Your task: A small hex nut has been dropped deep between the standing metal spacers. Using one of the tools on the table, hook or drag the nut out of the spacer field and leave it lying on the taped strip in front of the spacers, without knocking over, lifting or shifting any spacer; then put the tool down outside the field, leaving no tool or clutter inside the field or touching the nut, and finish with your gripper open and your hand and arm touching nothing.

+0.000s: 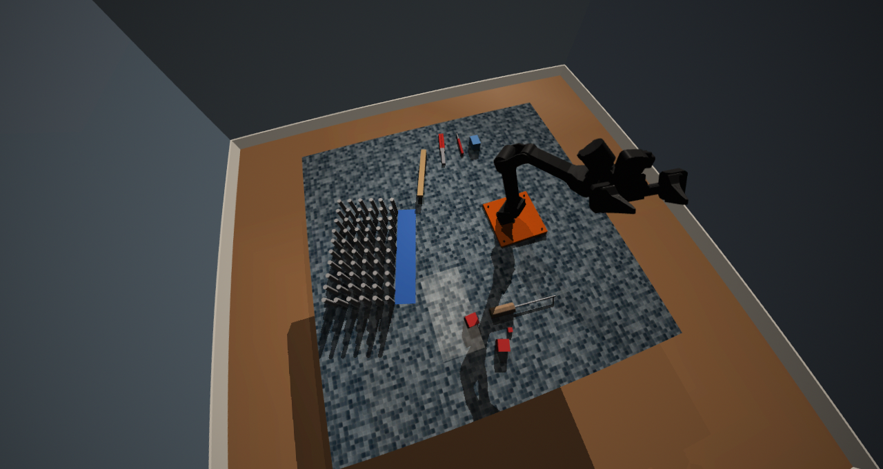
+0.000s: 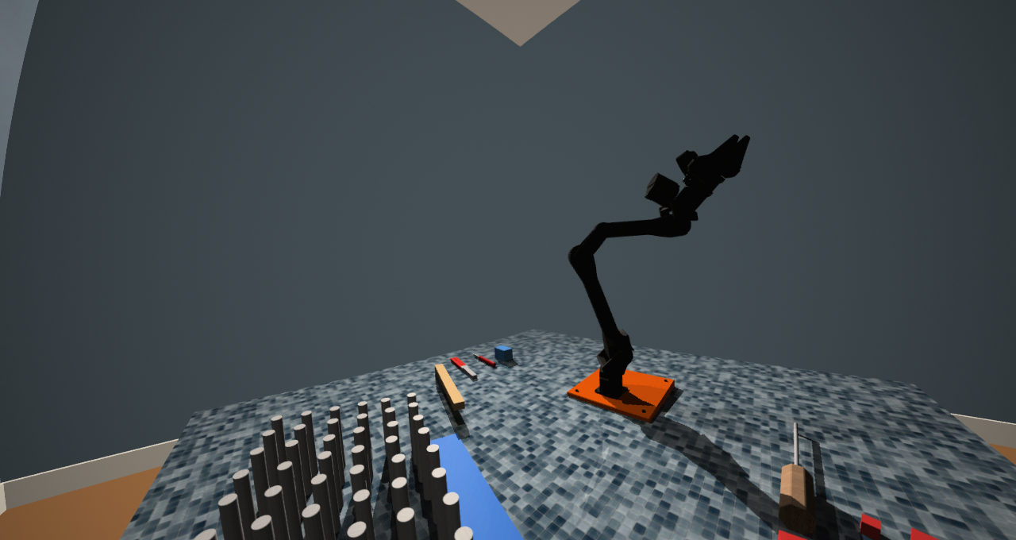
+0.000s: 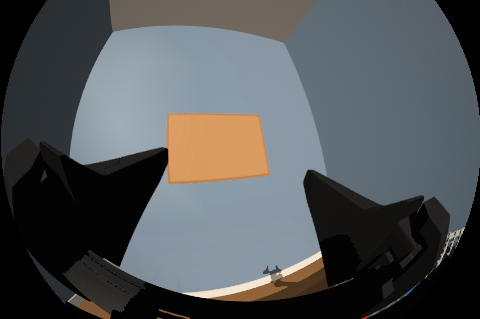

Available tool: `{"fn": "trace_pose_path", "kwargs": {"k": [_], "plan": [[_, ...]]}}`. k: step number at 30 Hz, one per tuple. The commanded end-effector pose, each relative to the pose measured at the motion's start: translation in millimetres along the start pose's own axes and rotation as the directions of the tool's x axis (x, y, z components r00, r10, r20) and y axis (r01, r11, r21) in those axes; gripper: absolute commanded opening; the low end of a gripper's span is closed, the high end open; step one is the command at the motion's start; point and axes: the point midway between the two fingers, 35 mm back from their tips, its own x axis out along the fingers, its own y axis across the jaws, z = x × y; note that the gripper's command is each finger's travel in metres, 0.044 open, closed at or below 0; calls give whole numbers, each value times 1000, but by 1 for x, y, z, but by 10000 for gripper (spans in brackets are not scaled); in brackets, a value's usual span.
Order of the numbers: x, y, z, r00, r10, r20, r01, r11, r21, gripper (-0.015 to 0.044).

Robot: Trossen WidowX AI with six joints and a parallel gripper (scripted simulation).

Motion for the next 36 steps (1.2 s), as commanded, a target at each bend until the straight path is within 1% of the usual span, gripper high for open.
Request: {"fn": "trace_pose_path", "kwargs": {"k": [1,5,11,15,19,23,27,31,36], "plan": [[20,-38,-33,998,-62,-3,61,984,-168,440],[36,-77,-50,992,-128,18,127,949,-289,440],[49,-141,-88,974,-226,-26,190,871,-453,440],[50,-195,-109,948,-312,-57,232,807,-544,440],[43,-254,-124,908,-411,-86,275,736,-619,440],[28,-314,-134,849,-517,-112,314,663,-680,440],[4,-372,-140,772,-621,-134,346,588,-731,440],[-28,-426,-141,678,-720,-150,379,517,-768,440],[-79,-486,-137,538,-827,-161,422,430,-798,440]]}}
